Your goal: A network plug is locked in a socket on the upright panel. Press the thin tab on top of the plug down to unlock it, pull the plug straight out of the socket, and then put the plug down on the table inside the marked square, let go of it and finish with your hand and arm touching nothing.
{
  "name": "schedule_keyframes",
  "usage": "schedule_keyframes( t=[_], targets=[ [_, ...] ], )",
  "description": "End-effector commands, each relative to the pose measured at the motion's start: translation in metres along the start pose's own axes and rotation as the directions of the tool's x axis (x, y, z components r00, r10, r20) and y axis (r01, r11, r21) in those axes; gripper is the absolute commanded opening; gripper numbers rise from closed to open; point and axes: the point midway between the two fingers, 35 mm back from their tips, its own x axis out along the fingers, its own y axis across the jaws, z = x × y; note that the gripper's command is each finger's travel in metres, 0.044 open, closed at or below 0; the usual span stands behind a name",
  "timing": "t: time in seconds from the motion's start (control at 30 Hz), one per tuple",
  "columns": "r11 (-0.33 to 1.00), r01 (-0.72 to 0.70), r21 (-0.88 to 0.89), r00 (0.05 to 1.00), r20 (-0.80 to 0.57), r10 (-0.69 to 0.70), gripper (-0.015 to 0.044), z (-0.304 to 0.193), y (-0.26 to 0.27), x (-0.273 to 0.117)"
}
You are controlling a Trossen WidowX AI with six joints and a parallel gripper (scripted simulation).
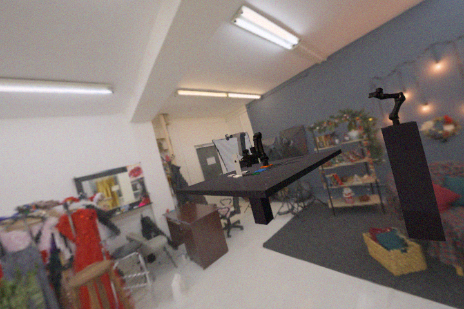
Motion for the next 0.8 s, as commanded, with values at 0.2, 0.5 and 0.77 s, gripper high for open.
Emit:
schedule_keyframes(
  t=[0.2, 0.5, 0.77],
  targets=[
    [1.000, 0.003, -0.002, 1.000, 0.005, -0.003, 0.0000, -0.002, -0.001, -0.007],
    [1.000, 0.004, -0.001, 1.000, 0.005, -0.004, 0.0000, -0.005, -0.001, -0.012],
    [1.000, 0.004, -0.001, 1.000, 0.005, -0.004, 0.0000, -0.007, -0.001, -0.016]
  ],
)
